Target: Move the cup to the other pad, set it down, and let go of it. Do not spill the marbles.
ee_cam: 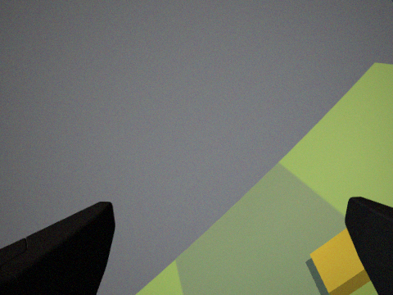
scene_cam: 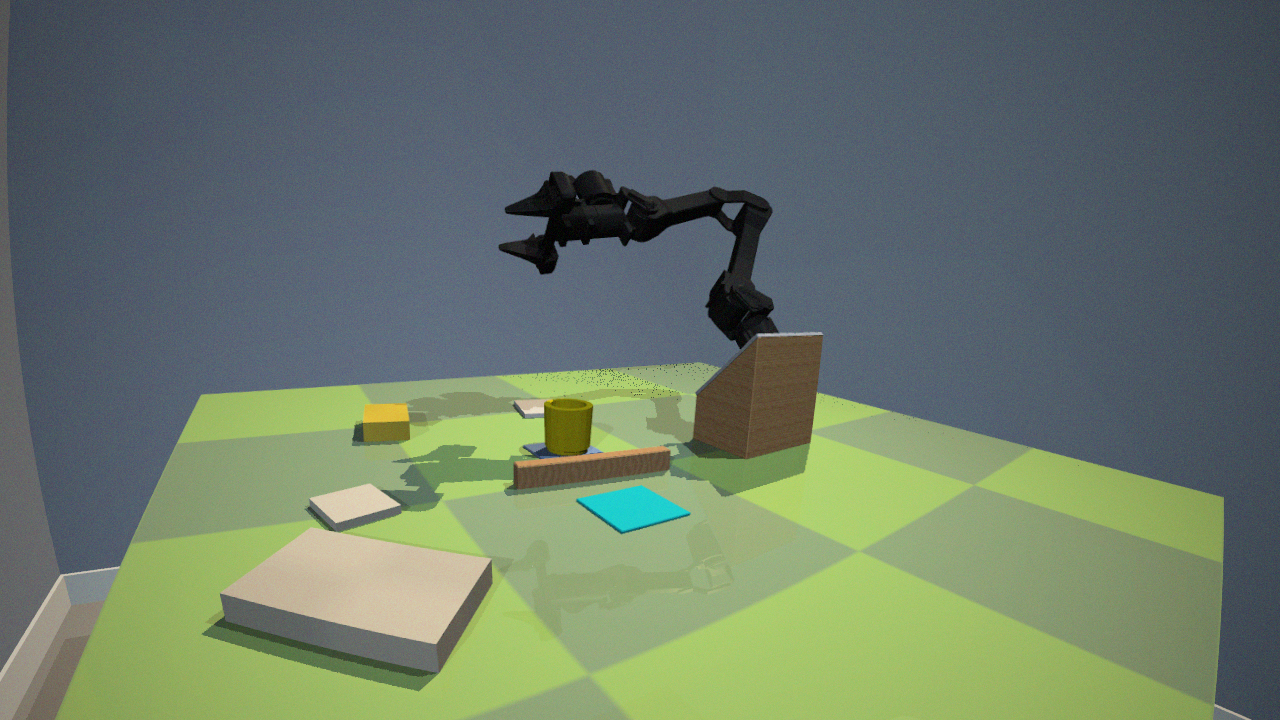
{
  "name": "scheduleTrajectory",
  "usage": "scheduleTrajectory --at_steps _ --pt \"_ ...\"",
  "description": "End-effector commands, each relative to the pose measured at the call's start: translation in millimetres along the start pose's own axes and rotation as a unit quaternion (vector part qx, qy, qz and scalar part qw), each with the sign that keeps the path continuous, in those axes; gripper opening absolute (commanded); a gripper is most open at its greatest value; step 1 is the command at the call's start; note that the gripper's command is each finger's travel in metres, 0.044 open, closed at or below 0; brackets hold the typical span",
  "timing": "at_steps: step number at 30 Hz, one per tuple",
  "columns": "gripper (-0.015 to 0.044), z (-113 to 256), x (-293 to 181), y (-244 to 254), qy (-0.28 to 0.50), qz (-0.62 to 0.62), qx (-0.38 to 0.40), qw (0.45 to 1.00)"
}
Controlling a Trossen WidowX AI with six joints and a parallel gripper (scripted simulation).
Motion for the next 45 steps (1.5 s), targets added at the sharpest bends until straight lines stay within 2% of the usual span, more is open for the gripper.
scheduleTrajectory --at_steps 1,3,6,9,10,13,16,19,21,45 --pt "0.0374 -2 -2 0 0.007 0.004 -0.002 1.0" --pt "0.0321 -13 -21 0 0.064 0.039 -0.017 0.997" --pt "0.0243 -32 -64 2 0.195 0.131 -0.037 0.971" --pt "0.0167 -41 -107 4 0.321 0.235 -0.036 0.917" --pt "0.0167 -42 -121 5 0.36 0.272 -0.031 0.892" --pt "0.0167 -39 -158 7 0.469 0.382 -0.005 0.796" --pt "0.0167 -31 -189 8 0.558 0.488 0.039 0.67" --pt "0.0167 -21 -212 9 0.621 0.582 0.094 0.517" --pt "0.0167 -12 -222 10 0.639 0.616 0.121 0.444" --pt "0.0167 -15 -240 -5 0.641 0.62 0.125 0.435"
Point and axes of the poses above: the point midway between the two fingers, 35 mm back from their tips, its own z axis back along the fingers, its own y axis across the jaws, x = y × z, the point moved 5 cm from there along z, back along the fingers, and after that the axes turned 2 degrees about -z, right-handed, at the moved point
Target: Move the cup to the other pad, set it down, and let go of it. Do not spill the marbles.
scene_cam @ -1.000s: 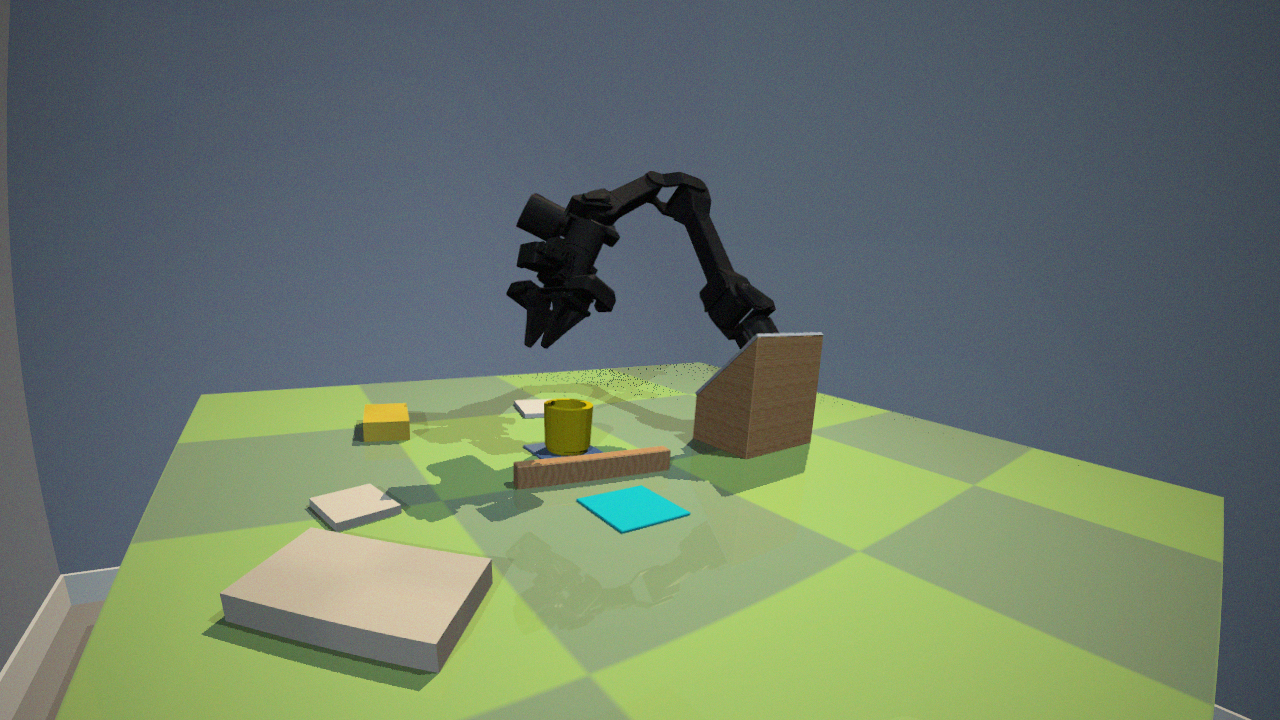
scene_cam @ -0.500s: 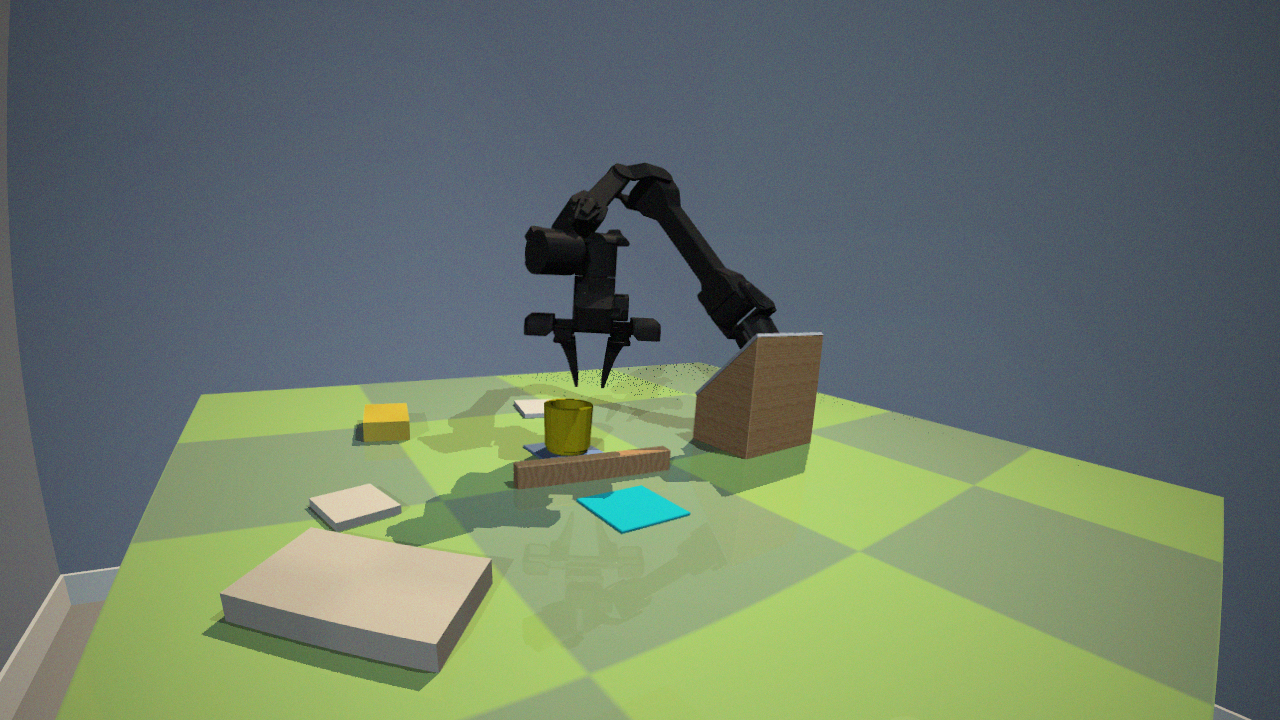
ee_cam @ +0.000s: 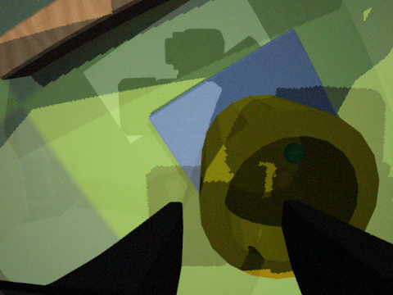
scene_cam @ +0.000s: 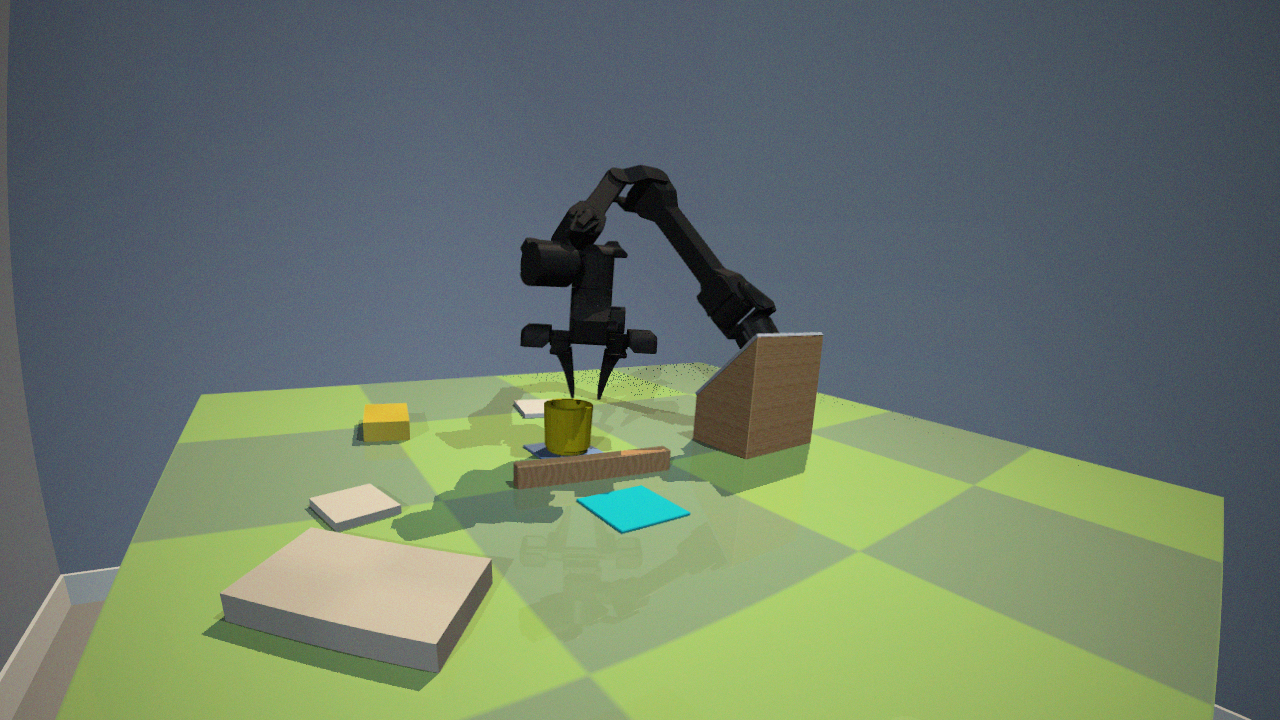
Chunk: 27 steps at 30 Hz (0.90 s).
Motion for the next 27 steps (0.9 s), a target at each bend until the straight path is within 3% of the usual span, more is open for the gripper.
scheduleTrajectory --at_steps 1,27 --pt "0.0167 -10 0 4 0.007 0.008 0.006 1.0" --pt "0.0167 -46 -3 6 0.008 0.008 0.005 1.0"
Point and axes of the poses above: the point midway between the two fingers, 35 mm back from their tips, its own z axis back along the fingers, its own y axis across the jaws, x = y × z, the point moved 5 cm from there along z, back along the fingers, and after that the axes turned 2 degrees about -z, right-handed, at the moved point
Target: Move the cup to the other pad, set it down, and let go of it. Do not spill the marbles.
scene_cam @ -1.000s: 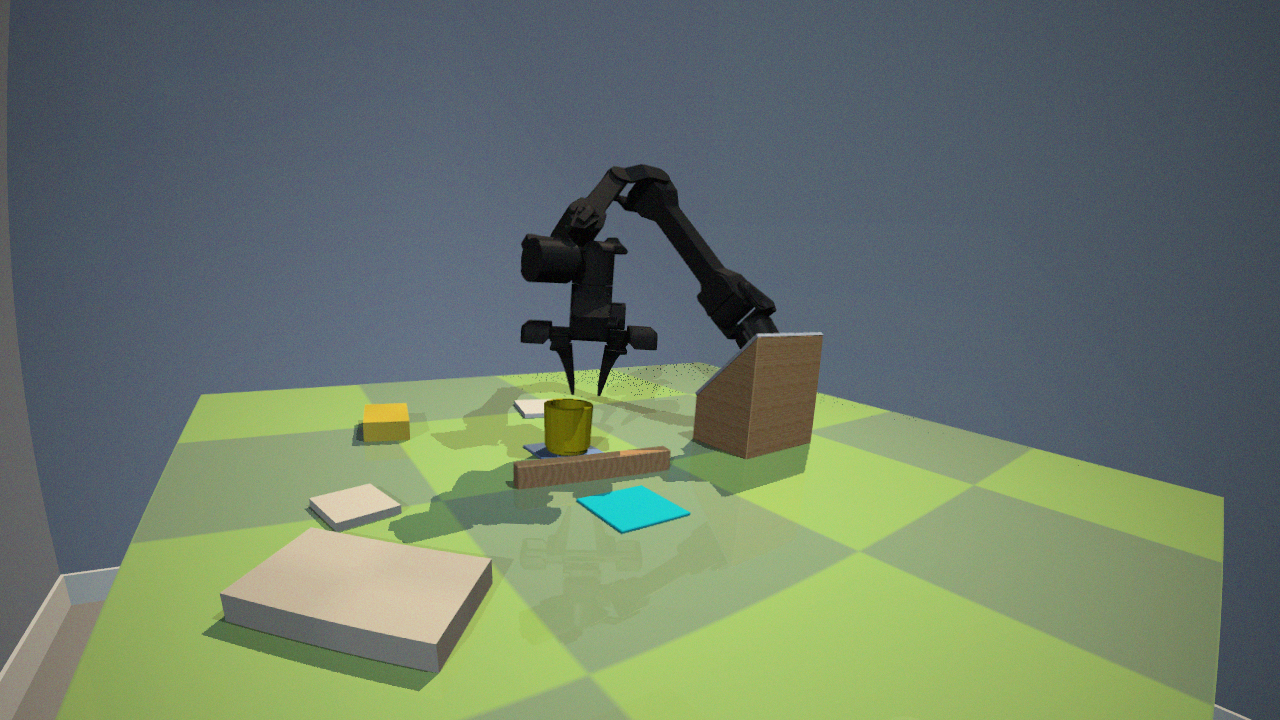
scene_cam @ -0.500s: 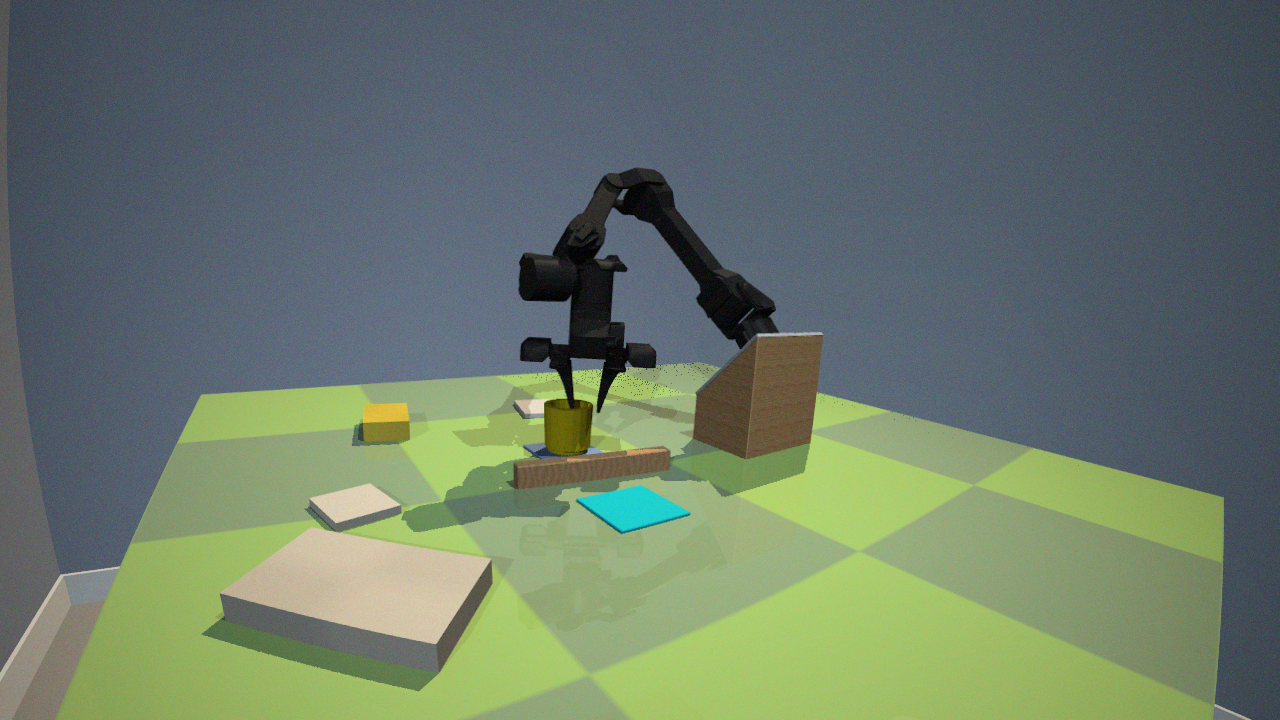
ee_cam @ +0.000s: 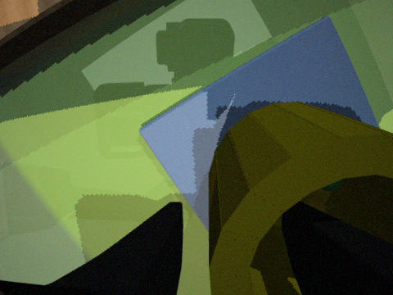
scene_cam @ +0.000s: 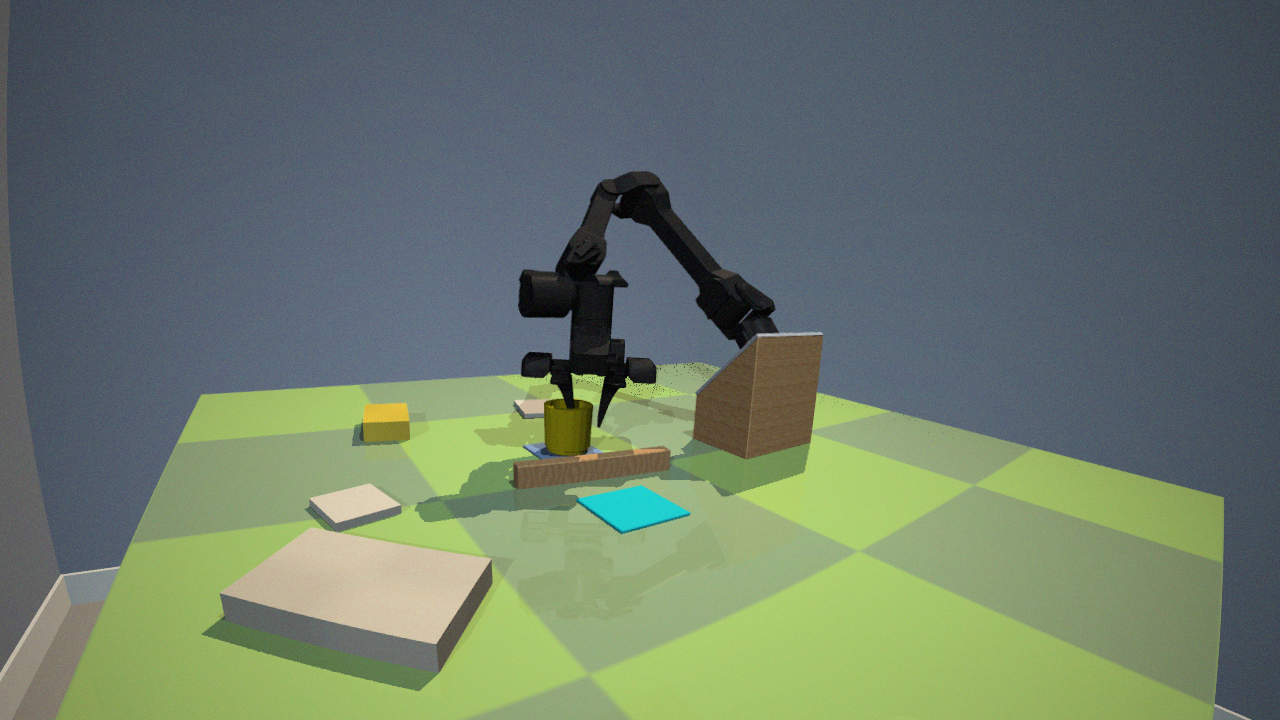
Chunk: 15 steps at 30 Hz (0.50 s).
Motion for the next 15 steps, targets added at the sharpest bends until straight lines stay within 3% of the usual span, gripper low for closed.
scheduleTrajectory --at_steps 1,9,15 --pt "0.0167 -4.4 0.0 3.6 0.005 0.007 0.005 1.0" --pt "0.0167 -4.4 0.0 3.6 0.005 0.007 0.005 1.0" --pt "0.0127 -2.5 -0.1 2.0 0.002 0.002 0.003 1.0"
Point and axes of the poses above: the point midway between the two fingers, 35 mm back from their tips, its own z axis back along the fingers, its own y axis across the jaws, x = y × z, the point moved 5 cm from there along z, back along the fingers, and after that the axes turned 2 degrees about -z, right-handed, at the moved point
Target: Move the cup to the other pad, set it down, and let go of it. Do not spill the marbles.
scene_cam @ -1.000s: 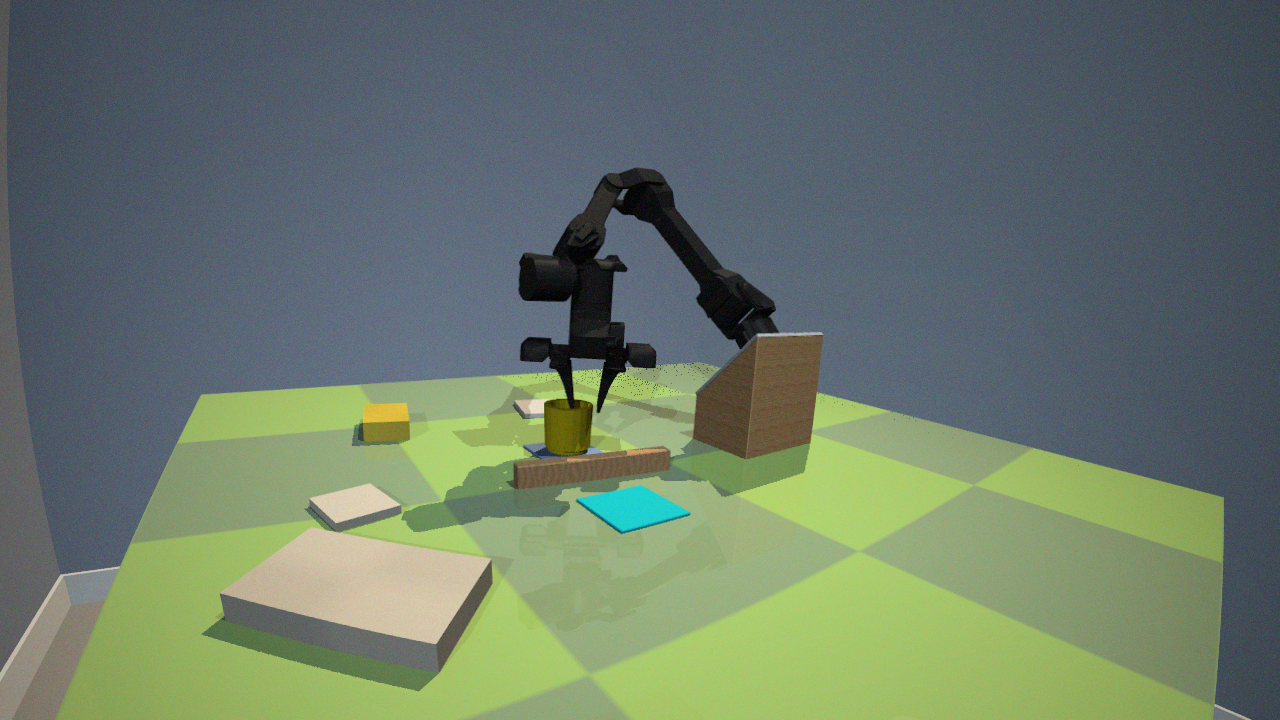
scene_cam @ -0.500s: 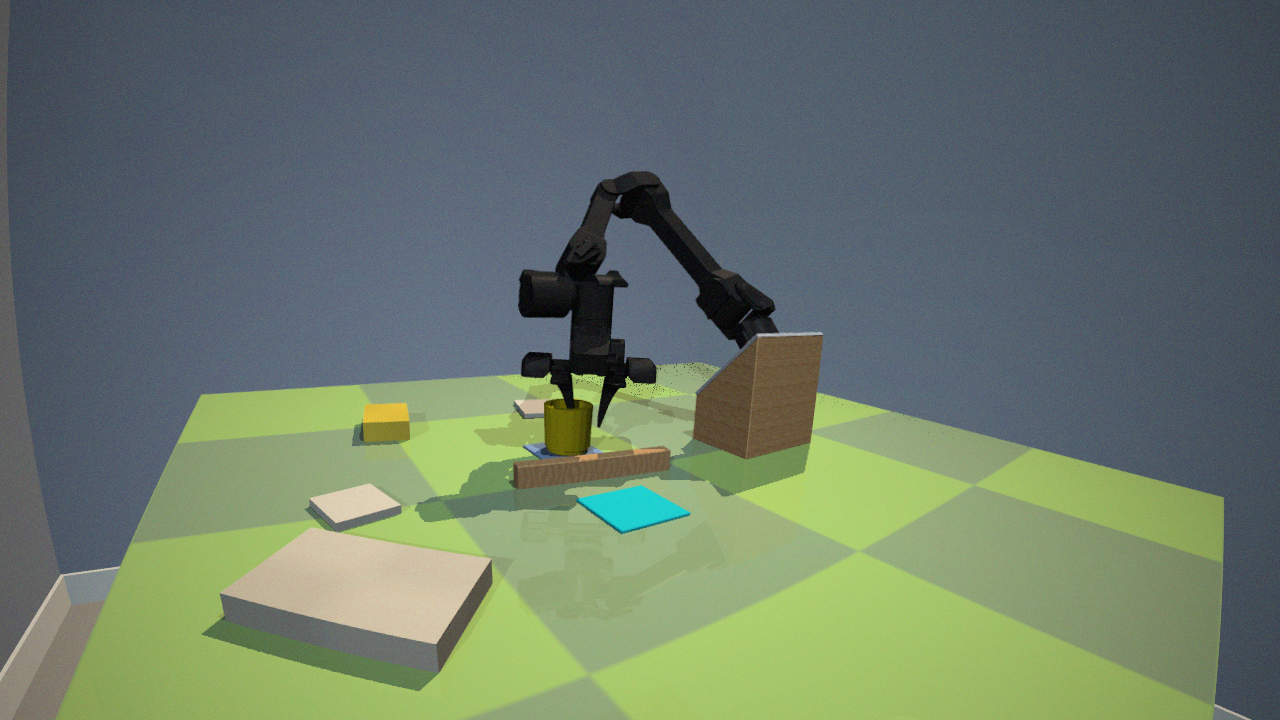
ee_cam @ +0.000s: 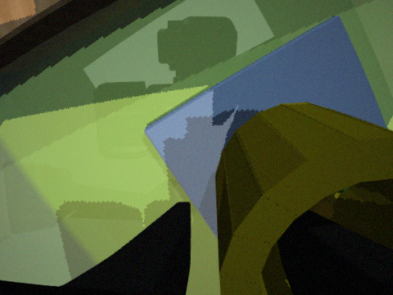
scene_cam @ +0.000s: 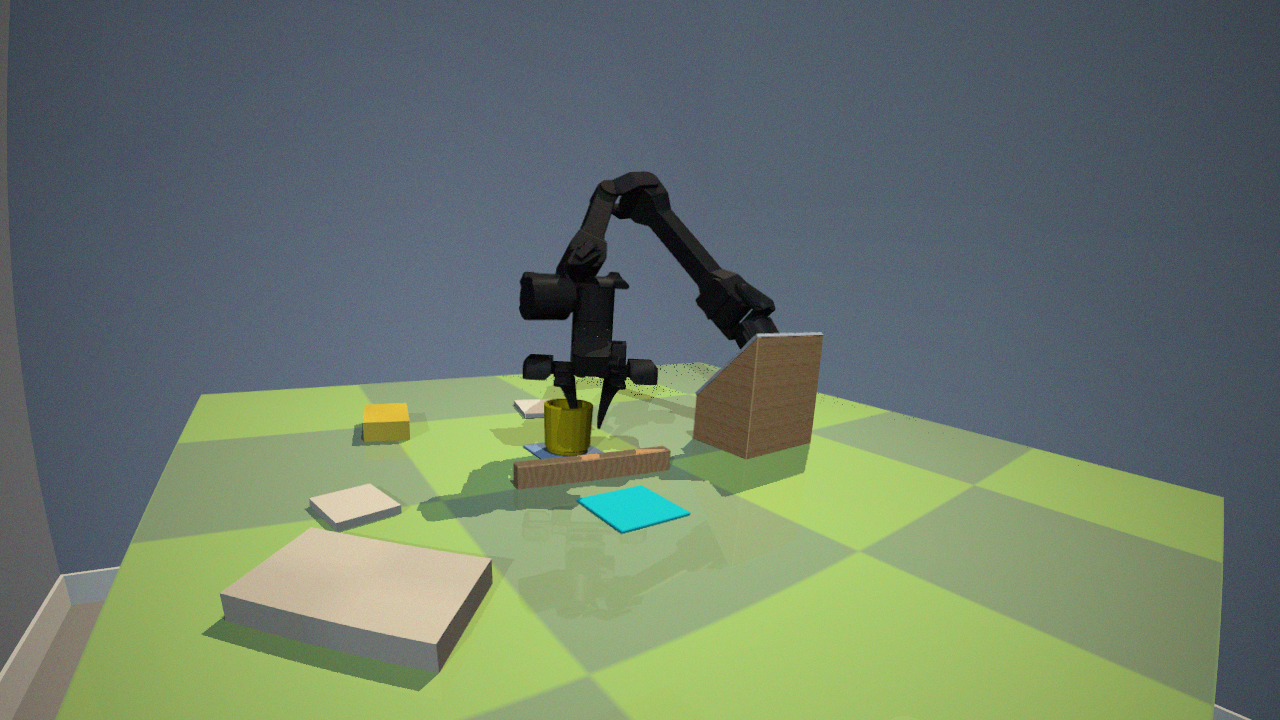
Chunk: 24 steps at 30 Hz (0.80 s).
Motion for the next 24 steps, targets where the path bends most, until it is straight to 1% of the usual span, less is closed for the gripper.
scheduleTrajectory --at_steps 1,16,17,24 --pt "0.012 0 0 0 0.0 0.0 0.0 1.0" --pt "0.002 0 0 0 0.0 0.0 0.0 1.0" --pt "0.0 0 0 0 0.0 0.0 0.0 1.0" --pt "0.0 14 1 0 0.0 0.001 0.001 1.0"
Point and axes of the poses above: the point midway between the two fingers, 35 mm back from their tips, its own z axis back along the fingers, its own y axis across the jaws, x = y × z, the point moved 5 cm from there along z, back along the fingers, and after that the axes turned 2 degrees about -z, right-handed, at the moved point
